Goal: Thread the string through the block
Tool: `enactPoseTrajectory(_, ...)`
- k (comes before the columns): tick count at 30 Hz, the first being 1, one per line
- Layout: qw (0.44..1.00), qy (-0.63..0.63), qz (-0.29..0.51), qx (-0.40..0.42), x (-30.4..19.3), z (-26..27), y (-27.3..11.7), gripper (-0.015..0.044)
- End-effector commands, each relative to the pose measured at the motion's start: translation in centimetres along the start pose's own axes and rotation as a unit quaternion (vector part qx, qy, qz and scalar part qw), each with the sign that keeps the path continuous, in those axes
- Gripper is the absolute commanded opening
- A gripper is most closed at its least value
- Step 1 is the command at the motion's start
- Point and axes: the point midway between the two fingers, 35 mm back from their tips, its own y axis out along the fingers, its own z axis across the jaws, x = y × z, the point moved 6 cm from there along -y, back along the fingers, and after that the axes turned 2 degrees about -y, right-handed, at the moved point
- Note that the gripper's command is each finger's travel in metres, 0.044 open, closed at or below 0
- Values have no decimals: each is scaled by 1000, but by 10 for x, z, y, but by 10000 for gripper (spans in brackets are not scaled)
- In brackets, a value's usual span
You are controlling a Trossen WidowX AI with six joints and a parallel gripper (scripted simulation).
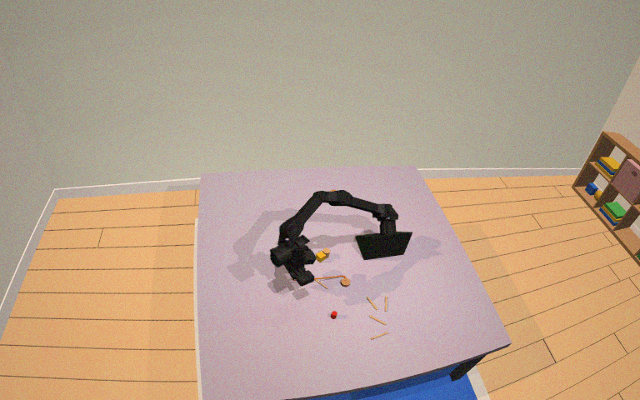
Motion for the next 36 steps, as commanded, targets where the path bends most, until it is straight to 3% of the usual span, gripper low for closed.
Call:
enactPoseTrajectory(1, 998, 60, 3, 3, -1, 2, 1, 0)
enactPoseTrajectory(18, 949, 316, 4, 2, 0, 7, 5, 0)
enactPoseTrajectory(36, 826, 563, 4, 1, 1, 11, 8, 0)
